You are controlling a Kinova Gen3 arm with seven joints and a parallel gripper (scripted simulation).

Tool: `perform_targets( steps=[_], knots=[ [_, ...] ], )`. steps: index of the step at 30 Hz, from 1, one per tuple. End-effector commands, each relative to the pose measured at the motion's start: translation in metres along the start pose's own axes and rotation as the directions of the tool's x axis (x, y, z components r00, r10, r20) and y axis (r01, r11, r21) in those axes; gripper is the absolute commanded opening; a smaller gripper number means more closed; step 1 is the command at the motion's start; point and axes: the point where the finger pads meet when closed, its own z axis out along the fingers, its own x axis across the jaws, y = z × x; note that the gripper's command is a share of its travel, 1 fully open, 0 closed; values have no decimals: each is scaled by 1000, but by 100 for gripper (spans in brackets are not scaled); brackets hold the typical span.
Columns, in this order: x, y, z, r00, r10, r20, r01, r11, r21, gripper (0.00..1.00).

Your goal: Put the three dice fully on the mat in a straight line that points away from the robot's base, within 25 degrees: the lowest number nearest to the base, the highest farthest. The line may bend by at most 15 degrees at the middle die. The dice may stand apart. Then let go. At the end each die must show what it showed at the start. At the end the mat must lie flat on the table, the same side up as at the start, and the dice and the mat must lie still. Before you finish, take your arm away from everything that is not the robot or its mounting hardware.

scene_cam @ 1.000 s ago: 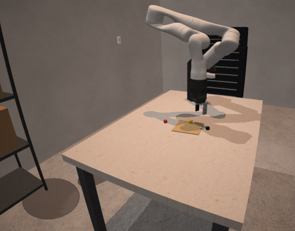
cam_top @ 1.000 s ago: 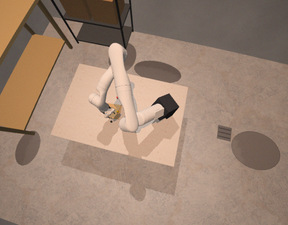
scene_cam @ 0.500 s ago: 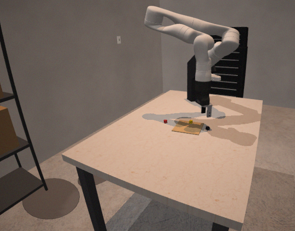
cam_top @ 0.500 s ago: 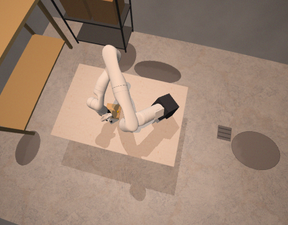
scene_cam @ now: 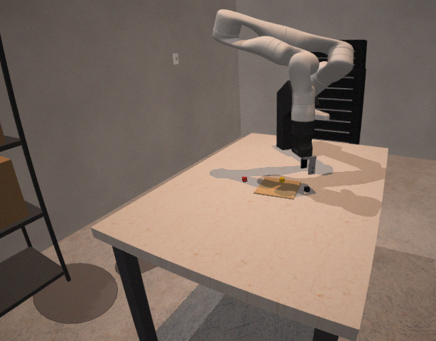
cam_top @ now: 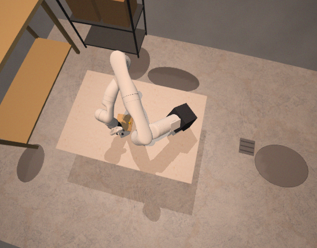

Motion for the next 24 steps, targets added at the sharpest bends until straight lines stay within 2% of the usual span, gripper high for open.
perform_targets(
  steps=[1, 2, 24],
  knots=[
    [0, 0, 0, 1000, -2, 0, 2, 1000, 0, 100],
    [0, 0, 0, 1000, -2, 0, 2, 1000, 0, 64],
    [0, 0, 0, 1000, -2, 0, 2, 1000, 0, 64]
  ],
)
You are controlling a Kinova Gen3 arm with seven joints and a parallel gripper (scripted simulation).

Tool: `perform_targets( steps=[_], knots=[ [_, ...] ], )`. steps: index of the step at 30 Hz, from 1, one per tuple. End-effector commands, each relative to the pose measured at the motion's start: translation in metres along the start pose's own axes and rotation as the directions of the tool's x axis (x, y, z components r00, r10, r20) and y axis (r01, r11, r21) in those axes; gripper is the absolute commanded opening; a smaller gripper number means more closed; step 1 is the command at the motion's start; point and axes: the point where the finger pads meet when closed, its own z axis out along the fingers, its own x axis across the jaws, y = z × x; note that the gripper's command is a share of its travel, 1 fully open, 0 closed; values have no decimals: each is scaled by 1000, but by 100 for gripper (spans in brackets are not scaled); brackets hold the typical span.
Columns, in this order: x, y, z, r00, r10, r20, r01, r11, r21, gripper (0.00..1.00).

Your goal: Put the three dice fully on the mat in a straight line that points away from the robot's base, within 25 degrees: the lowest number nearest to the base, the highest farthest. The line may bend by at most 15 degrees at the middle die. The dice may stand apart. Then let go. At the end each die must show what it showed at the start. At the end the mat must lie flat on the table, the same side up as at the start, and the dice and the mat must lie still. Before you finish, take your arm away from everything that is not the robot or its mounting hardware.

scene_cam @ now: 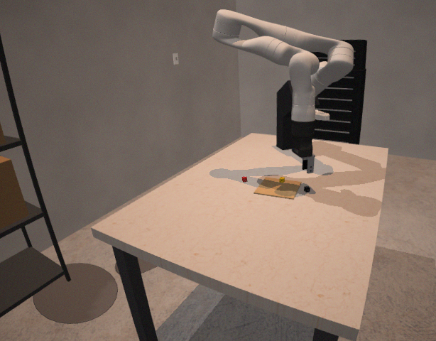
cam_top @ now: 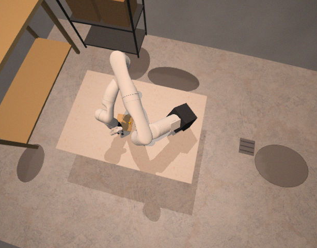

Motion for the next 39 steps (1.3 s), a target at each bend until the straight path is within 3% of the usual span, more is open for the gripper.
perform_targets(
  steps=[1, 22, 39],
  knots=[
    [0, 0, 0, 1000, 0, 0, 0, 1000, -1, 64],
    [0, 0, 1, 1000, 0, 0, 0, 1000, -1, 64],
    [0, 0, 16, 1000, 0, 1, 0, 1000, -2, 64]
  ],
)
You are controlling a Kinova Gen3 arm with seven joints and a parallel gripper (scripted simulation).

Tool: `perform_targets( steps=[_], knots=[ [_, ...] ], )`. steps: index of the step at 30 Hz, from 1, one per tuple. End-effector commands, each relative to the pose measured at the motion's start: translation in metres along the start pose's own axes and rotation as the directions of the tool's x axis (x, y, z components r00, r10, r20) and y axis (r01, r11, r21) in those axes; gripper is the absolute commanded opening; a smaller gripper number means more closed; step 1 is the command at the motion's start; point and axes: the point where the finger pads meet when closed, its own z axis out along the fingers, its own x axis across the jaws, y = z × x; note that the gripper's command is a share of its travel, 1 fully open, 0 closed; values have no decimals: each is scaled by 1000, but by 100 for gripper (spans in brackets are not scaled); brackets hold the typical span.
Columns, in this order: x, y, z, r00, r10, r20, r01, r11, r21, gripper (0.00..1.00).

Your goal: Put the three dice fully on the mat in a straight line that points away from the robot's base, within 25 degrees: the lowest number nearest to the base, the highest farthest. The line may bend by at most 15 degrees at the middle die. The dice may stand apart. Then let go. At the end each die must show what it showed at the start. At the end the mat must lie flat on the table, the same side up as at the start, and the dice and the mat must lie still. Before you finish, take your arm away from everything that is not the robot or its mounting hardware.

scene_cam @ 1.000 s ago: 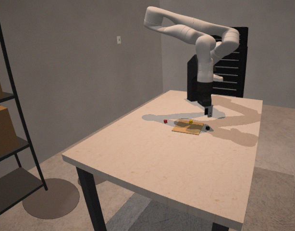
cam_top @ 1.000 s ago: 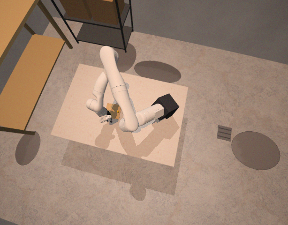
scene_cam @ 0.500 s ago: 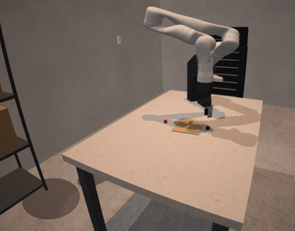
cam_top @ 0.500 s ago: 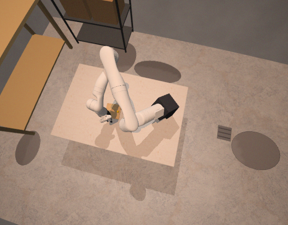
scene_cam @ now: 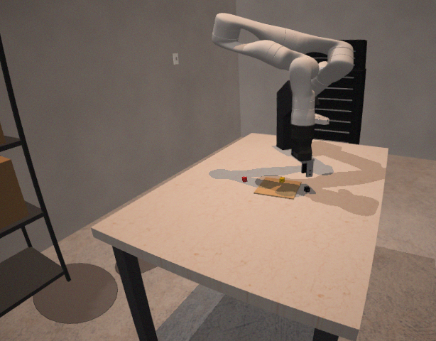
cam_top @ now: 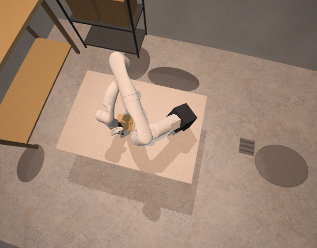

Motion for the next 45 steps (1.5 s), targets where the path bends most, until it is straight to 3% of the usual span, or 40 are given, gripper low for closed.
perform_targets(
  steps=[1, 25, 45],
  knots=[
    [0, -3, 4, 1000, -2, 1, 2, 1000, 7, 64],
    [0, -4, 36, 1000, -2, 1, 2, 1000, 7, 64],
    [0, -4, 40, 1000, -2, 1, 2, 1000, 7, 64]
  ],
)
